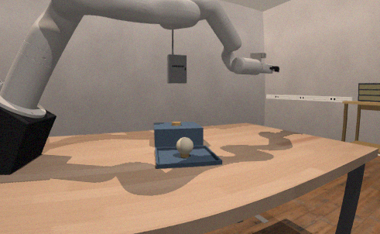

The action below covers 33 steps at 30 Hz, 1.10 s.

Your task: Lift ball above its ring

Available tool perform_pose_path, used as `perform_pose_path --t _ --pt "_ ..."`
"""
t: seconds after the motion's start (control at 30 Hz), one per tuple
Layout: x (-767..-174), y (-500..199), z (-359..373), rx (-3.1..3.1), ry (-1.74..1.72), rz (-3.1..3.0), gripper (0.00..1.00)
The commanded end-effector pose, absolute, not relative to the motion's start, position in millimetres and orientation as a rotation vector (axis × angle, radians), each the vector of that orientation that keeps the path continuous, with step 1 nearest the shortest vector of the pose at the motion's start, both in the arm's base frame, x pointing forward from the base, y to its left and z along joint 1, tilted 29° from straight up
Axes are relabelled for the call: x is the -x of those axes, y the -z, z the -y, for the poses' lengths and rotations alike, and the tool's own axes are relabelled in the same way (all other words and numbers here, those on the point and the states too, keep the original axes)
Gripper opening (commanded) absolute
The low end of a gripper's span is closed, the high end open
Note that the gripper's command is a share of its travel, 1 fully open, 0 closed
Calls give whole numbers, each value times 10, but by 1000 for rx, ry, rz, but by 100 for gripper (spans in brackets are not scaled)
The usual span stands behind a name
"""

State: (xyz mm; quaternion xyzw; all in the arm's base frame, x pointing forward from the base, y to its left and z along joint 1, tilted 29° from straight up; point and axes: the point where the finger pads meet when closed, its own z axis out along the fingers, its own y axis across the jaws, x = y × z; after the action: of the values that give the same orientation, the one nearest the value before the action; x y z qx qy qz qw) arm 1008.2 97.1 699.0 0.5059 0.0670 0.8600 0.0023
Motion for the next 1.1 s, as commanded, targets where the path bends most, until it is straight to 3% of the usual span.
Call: perform_pose_path --t 0.0,0.7,1.07 --pt "-10072 -7020 -973 -1581 -2702 -210 100" --pt "-10085 -6960 -907 -1624 -2696 -184 100" --pt "-9952 -6071 -48 -2162 -2528 320 100"
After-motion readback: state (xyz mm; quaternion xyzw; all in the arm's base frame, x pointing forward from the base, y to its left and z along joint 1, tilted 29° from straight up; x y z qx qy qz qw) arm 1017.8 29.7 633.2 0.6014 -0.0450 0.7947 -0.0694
